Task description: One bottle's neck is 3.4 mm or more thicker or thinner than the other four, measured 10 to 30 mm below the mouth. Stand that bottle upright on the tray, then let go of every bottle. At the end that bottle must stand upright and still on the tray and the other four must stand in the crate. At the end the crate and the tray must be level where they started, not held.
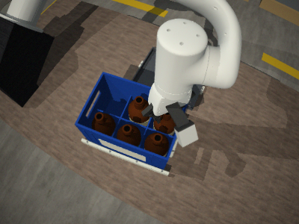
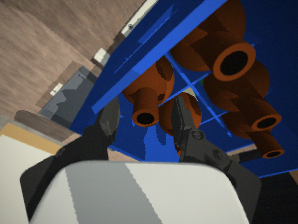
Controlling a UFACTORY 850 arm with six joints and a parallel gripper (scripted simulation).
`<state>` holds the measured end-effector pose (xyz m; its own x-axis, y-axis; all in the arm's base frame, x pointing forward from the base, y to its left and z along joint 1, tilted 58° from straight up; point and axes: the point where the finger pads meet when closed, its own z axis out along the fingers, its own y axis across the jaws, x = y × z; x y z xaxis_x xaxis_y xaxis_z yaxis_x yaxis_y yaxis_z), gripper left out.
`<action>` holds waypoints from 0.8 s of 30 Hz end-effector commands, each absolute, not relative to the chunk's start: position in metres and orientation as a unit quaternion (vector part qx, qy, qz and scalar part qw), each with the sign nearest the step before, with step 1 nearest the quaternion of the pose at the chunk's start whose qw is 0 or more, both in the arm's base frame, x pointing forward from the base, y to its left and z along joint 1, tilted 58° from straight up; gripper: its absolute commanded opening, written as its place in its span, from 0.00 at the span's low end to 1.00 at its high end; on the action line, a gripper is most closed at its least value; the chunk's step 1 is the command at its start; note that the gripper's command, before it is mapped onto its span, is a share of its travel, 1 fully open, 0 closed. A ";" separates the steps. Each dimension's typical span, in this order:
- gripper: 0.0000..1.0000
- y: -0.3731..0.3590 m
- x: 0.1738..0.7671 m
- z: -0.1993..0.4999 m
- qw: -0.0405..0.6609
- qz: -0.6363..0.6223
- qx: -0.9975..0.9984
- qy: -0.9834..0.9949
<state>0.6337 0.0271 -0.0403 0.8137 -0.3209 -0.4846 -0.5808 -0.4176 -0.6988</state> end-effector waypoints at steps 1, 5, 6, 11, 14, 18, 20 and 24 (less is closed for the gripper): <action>0.65 0.028 0.634 -0.041 0.466 0.138 -0.830 0.272; 0.65 0.028 0.634 -0.041 0.466 0.138 -0.830 0.272; 0.65 0.028 0.634 -0.041 0.466 0.138 -0.830 0.272; 0.65 0.028 0.634 -0.041 0.466 0.138 -0.830 0.272; 0.65 0.028 0.634 -0.041 0.466 0.138 -0.830 0.272; 0.65 0.028 0.634 -0.041 0.466 0.138 -0.830 0.272; 0.65 0.028 0.634 -0.041 0.466 0.138 -0.830 0.272; 0.00 0.028 0.634 -0.041 0.466 0.138 -0.830 0.272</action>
